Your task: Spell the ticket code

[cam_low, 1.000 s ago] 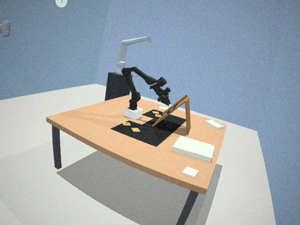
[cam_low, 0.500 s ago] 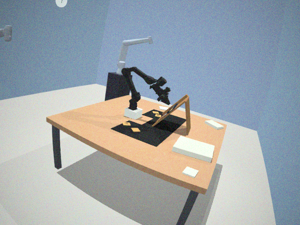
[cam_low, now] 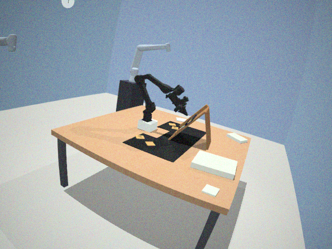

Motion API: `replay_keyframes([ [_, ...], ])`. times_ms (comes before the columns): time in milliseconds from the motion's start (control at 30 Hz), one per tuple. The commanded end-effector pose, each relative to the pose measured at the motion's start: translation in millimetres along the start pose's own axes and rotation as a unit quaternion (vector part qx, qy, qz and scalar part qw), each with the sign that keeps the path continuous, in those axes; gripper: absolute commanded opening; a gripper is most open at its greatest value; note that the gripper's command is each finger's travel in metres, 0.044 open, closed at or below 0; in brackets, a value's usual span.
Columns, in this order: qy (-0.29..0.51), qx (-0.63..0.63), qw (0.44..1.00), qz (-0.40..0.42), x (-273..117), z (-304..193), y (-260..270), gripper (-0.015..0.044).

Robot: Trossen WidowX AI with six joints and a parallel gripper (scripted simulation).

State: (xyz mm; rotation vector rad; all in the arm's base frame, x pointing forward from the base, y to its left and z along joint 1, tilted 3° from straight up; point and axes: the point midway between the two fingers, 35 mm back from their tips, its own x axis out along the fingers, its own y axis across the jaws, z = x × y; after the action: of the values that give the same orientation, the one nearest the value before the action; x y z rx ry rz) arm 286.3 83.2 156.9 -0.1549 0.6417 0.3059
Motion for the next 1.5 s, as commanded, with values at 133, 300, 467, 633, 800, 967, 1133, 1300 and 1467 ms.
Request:
replay_keyframes([
  [133,0.076,-0.001,0.997,-0.004,6.2,7.8,-7.6,0.0000],
  [300,0.182,-0.002,0.983,-0.006,12.6,16.4,-18.9,0.0000],
  [467,0.286,-0.001,0.958,-0.003,16.2,22.0,-30.0,0.0000],
  [633,0.337,0.000,0.941,0.000,16.9,23.8,-35.5,0.0000],
  [800,0.337,0.000,0.941,0.000,16.9,23.8,-34.2,0.0000],
  [967,0.337,0.000,0.941,0.000,17.5,23.7,-33.5,0.0000],
  [1133,0.337,0.000,0.941,0.000,19.9,23.3,-32.9,0.0000],
  [1300,0.337,0.000,0.941,0.000,22.5,22.9,-33.0,0.0000],
  [1467,0.337,0.000,0.942,0.000,25.0,22.8,-33.3,0.0000],
])
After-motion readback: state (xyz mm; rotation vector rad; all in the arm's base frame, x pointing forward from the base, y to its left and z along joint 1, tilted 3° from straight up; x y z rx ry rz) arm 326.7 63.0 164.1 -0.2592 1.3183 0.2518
